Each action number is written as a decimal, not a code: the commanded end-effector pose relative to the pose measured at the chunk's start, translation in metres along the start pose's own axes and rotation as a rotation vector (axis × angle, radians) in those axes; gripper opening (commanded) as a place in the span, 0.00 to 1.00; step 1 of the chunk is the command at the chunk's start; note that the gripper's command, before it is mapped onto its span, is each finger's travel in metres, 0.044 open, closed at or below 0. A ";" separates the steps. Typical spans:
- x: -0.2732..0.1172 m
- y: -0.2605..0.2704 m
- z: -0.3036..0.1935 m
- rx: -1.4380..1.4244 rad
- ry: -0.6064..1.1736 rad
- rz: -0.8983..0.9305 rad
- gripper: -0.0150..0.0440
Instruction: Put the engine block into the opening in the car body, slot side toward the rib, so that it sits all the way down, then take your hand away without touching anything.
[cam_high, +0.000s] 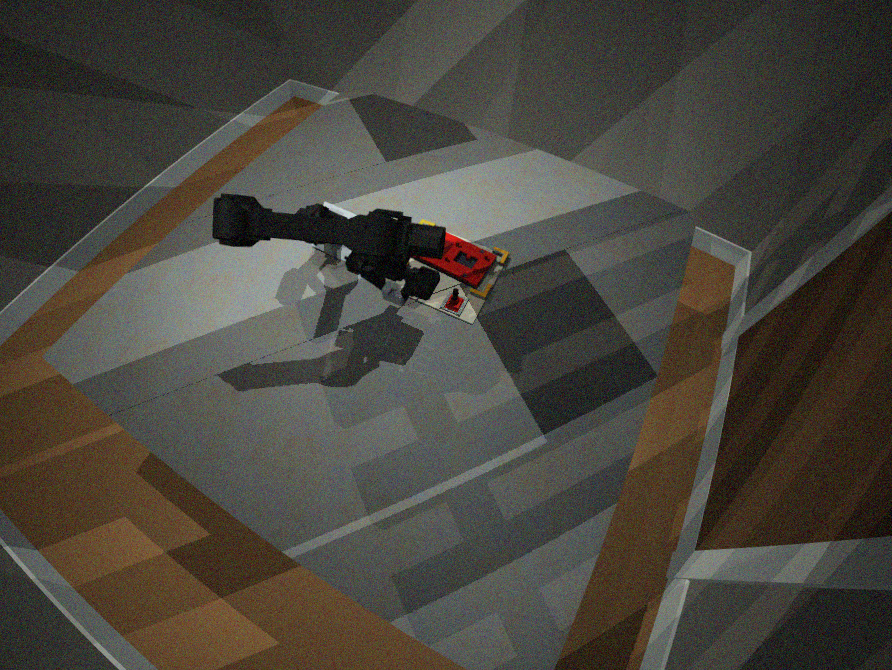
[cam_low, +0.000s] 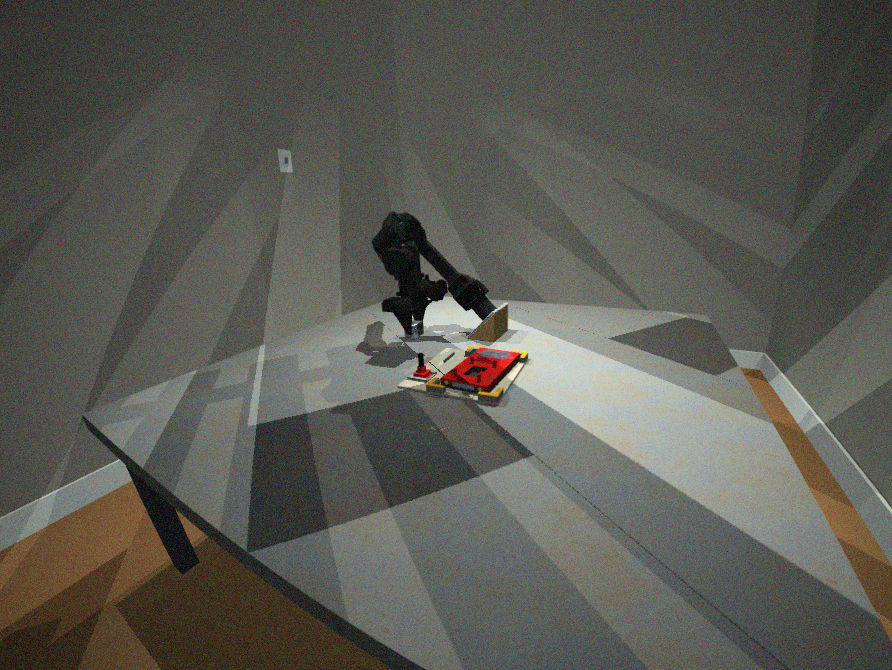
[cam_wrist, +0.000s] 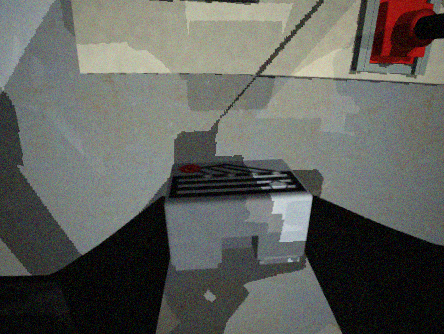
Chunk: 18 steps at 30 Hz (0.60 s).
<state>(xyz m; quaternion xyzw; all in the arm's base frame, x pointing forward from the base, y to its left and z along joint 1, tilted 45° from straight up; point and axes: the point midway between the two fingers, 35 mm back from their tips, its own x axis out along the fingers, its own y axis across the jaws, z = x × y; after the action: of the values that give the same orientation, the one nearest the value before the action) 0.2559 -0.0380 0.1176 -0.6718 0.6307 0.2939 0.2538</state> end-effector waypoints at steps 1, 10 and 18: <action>-0.013 -0.002 0.002 0.000 -0.004 0.000 0.25; -0.041 0.000 0.003 -0.009 0.005 0.004 0.25; -0.065 0.003 0.003 -0.015 0.017 0.008 0.25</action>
<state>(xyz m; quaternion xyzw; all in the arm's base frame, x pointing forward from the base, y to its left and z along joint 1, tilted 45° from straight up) 0.2512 0.0027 0.1568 -0.6746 0.6322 0.2946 0.2416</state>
